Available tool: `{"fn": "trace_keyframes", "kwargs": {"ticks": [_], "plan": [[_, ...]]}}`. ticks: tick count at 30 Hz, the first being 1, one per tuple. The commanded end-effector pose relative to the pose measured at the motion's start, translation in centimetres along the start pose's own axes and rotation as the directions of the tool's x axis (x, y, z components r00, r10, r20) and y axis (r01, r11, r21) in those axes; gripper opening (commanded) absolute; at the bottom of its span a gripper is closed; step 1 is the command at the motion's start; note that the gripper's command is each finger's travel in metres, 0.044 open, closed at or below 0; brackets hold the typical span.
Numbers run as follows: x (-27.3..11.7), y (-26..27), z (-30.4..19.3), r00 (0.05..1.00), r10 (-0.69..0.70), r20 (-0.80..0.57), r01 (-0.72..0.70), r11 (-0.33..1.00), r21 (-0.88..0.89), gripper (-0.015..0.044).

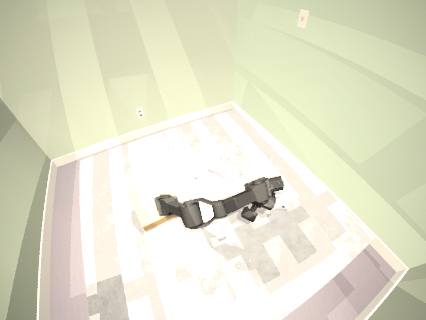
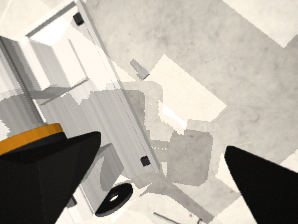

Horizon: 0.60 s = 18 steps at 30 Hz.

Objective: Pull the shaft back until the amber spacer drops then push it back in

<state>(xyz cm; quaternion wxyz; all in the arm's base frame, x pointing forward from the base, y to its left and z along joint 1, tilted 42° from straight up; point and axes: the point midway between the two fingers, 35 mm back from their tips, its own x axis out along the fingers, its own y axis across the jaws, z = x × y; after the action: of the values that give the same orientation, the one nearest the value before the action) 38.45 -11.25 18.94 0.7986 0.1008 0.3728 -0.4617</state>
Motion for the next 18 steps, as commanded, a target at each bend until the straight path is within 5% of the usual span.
{"fn": "trace_keyframes", "kwargs": {"ticks": [1,9,18], "plan": [[-1.8,4.4,-2.8,0.998,0.049,-0.041,-0.053,0.993,-0.102,0.0440],[-2.6,7.0,-9.5,0.984,-0.122,-0.129,0.043,0.868,-0.495,0.0440],[-2.7,7.1,-9.8,0.982,-0.142,-0.128,0.054,0.849,-0.526,0.0440]]}}
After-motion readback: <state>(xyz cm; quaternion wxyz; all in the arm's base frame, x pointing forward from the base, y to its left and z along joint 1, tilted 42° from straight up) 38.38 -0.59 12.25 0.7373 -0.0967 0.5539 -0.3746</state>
